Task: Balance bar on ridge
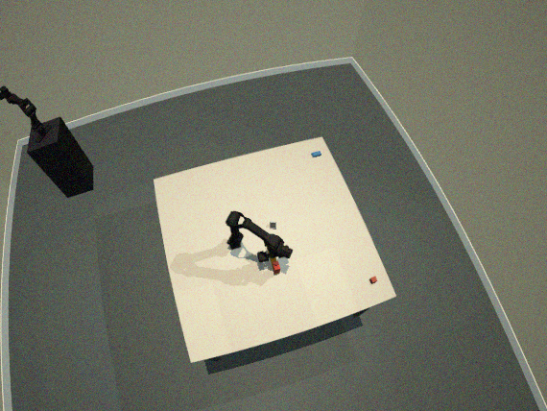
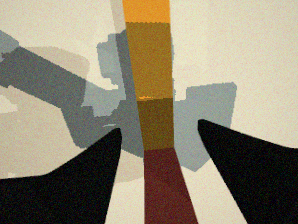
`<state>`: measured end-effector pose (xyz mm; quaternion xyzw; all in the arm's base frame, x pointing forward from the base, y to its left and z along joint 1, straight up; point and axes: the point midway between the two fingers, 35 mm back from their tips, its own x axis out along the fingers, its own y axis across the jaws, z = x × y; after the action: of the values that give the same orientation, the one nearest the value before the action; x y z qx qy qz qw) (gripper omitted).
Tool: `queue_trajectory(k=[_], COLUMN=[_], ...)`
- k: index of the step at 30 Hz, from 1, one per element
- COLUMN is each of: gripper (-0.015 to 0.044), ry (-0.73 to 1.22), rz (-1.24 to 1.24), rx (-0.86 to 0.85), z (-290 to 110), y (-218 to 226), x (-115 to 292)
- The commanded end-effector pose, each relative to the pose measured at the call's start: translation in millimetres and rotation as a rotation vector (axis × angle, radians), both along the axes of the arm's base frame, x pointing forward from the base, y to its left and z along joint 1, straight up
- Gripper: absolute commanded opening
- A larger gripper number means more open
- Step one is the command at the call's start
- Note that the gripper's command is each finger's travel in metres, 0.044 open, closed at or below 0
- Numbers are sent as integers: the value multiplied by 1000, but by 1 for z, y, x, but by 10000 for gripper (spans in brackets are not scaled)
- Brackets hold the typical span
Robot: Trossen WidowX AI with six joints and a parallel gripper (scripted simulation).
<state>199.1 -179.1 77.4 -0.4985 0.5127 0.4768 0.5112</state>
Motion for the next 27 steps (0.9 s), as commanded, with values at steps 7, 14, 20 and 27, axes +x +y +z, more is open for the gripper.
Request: queue_trajectory(k=[7,14,20,27], gripper=[315,315,315,315], ry=[2,2,2,2], rz=[4,4,4,4], rx=[8,8,8,8], z=[-11,-22,-31,-31], y=[1,1,1,1], x=[0,0,0,0])
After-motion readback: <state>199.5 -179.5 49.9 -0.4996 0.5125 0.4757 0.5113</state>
